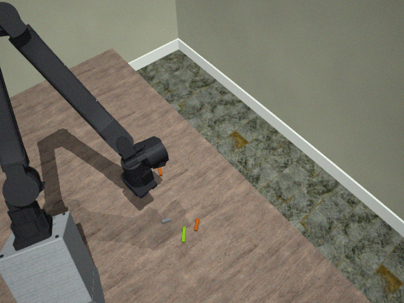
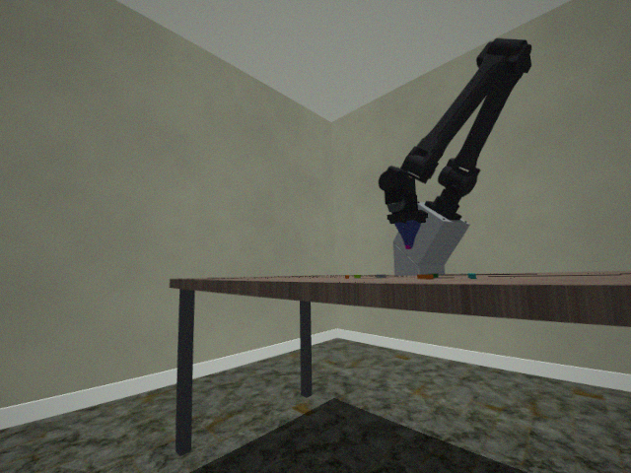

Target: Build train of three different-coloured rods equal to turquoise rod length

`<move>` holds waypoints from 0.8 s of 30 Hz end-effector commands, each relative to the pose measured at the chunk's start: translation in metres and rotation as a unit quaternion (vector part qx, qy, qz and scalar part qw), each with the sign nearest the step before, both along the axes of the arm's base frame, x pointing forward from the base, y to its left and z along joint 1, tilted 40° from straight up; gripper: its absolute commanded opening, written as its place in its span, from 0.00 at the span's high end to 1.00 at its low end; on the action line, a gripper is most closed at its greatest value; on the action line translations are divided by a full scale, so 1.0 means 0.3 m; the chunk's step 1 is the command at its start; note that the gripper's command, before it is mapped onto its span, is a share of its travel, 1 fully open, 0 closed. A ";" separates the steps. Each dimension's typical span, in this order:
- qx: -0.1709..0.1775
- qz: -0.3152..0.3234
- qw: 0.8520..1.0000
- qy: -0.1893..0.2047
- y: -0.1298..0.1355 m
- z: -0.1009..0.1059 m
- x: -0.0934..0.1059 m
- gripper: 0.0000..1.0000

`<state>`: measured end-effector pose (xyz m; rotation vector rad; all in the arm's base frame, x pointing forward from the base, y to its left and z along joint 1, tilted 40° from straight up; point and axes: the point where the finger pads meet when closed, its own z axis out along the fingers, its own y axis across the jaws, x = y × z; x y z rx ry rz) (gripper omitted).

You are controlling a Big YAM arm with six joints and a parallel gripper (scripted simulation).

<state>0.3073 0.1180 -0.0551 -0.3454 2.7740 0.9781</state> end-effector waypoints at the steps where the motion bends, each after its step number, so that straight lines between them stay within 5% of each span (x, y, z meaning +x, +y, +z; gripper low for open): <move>1: 0.001 -0.004 1.000 0.009 0.039 -0.037 -0.006 0.96; 16: 0.001 -0.004 1.000 0.007 0.156 -0.165 0.016 0.96; 24: 0.004 -0.004 1.000 -0.004 0.175 -0.160 0.037 0.96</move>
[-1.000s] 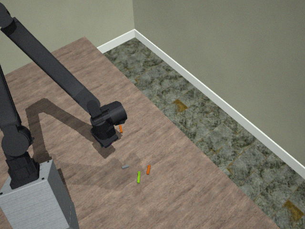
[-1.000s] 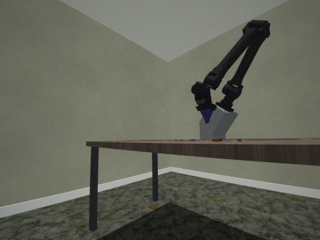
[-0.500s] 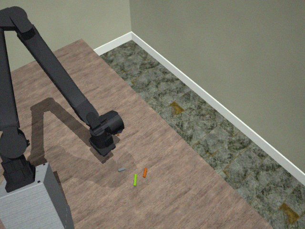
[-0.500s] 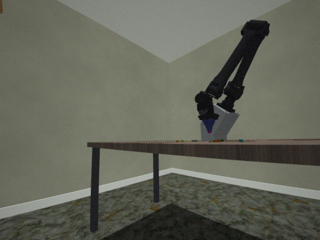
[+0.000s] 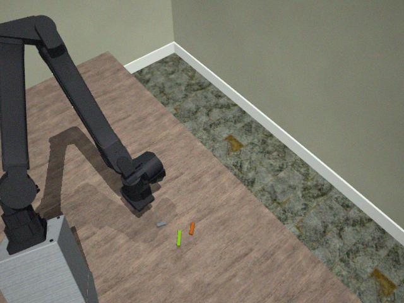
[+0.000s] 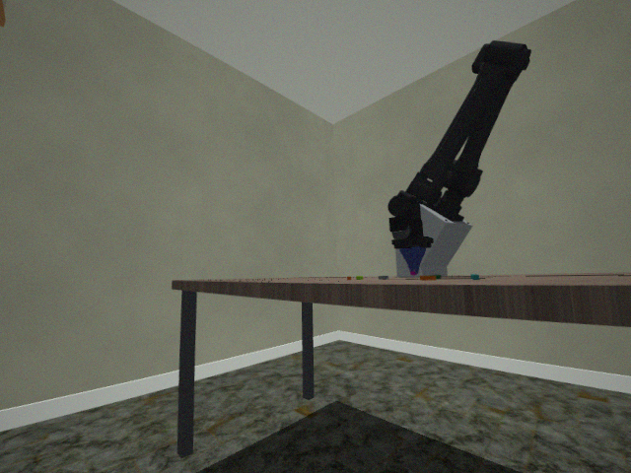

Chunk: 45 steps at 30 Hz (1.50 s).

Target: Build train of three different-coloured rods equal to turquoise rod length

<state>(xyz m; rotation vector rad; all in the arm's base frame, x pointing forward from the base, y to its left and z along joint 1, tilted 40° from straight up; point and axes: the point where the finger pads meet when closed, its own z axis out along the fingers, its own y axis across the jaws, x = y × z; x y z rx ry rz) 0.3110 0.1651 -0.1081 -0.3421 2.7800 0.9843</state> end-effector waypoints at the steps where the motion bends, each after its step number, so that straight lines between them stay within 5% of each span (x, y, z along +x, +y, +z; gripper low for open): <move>1: 0.002 -0.004 1.000 -0.001 0.016 0.012 0.012 0.96; 45: 0.002 -0.003 1.000 -0.002 0.014 0.011 -0.002 0.96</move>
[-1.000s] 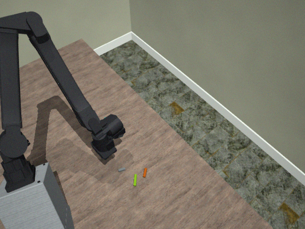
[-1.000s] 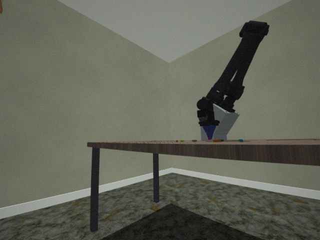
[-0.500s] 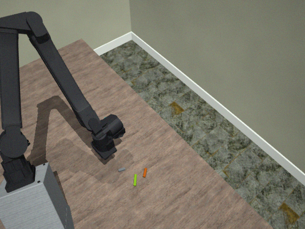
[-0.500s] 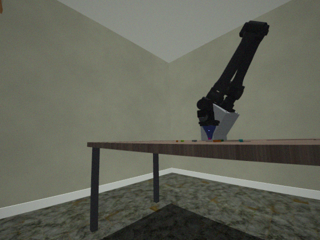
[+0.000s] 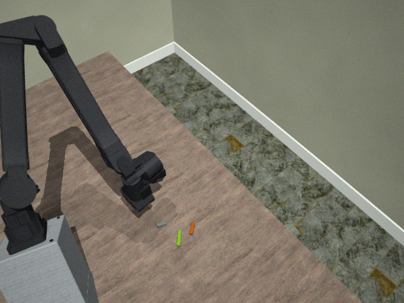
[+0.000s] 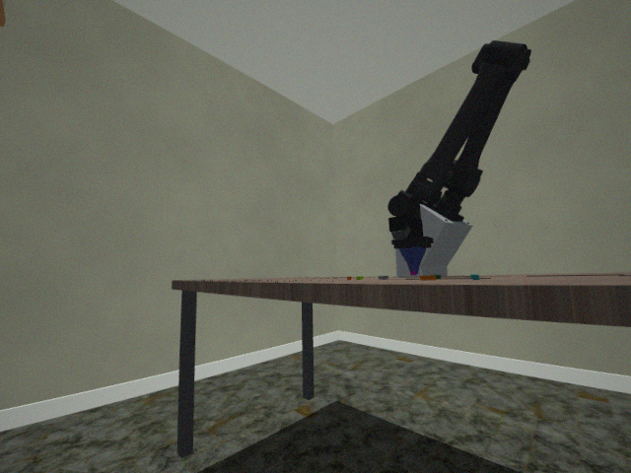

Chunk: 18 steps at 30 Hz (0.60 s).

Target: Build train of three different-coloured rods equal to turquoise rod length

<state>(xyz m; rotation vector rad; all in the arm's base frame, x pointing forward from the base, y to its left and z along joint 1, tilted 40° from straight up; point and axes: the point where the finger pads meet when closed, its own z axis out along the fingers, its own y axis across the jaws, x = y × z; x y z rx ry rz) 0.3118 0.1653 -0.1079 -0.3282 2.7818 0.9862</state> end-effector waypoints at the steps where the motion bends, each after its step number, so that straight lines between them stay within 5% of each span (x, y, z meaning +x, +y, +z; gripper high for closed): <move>1: 0.000 0.002 1.000 -0.003 0.014 0.010 -0.006 0.96; 18: 0.000 0.005 1.000 -0.006 0.015 0.010 -0.004 0.96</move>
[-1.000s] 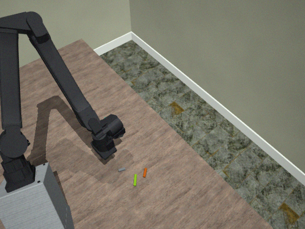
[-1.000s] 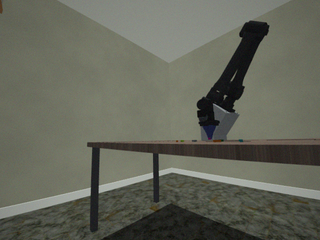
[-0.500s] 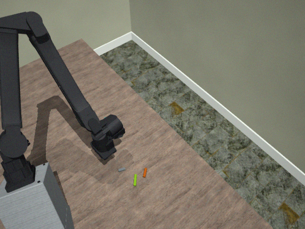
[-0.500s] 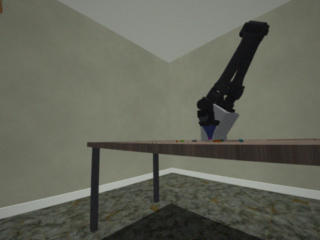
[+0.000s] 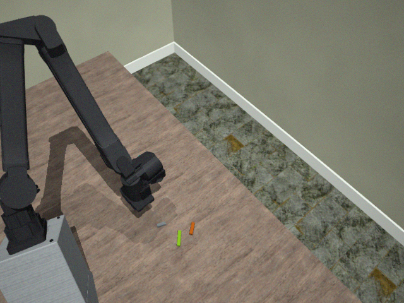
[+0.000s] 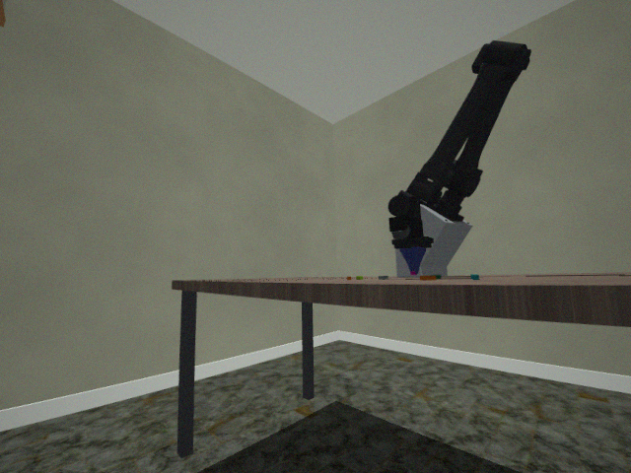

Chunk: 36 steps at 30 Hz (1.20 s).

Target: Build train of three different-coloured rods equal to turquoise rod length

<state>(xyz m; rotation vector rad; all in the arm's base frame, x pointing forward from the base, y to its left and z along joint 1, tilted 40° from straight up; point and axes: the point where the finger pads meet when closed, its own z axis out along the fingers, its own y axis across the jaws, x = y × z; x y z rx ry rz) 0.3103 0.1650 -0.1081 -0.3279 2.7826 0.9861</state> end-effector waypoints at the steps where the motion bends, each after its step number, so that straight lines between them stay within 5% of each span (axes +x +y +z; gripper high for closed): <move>1: 0.000 0.005 1.000 -0.006 0.016 0.011 0.001 0.96; 36: 0.000 0.011 1.000 -0.012 0.017 0.012 0.000 0.96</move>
